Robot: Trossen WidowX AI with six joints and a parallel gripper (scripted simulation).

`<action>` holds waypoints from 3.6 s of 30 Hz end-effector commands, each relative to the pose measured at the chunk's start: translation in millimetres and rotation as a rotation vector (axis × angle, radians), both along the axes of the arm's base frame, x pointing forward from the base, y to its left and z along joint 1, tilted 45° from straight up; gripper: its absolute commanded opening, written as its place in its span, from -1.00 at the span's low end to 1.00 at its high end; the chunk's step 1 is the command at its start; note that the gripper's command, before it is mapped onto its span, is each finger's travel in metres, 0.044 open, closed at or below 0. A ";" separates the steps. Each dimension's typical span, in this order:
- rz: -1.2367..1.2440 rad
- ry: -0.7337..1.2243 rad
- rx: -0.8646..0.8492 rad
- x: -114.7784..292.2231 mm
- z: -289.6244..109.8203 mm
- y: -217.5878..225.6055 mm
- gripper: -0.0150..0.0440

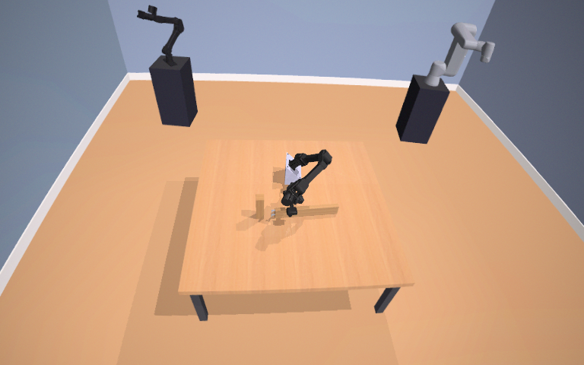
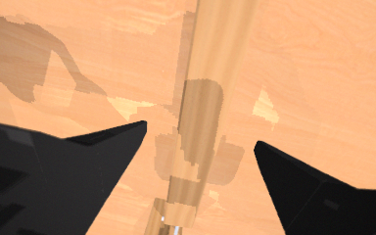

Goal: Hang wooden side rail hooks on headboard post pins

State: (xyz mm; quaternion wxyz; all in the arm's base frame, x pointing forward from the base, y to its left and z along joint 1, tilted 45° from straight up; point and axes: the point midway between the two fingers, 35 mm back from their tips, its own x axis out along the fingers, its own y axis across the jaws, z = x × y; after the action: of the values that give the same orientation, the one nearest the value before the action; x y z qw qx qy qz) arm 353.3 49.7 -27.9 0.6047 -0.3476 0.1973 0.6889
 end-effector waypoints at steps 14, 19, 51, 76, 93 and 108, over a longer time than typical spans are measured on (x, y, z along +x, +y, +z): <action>0.002 0.014 0.009 -6.3 -20.6 21.5 1.00; 0.002 0.014 0.009 -6.3 -20.7 21.7 0.91; -0.020 0.035 0.008 -6.0 -19.8 21.1 -0.49; -0.051 0.063 0.003 -6.6 -19.7 20.6 -0.49; -0.060 0.075 0.006 -6.5 -17.8 18.7 -0.49; -0.060 0.075 0.006 -6.4 -16.0 16.9 -0.49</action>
State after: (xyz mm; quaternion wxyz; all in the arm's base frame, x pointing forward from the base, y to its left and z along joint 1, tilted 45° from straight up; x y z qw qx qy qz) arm 344.0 70.1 -46.6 0.6141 -0.3135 0.2288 0.6872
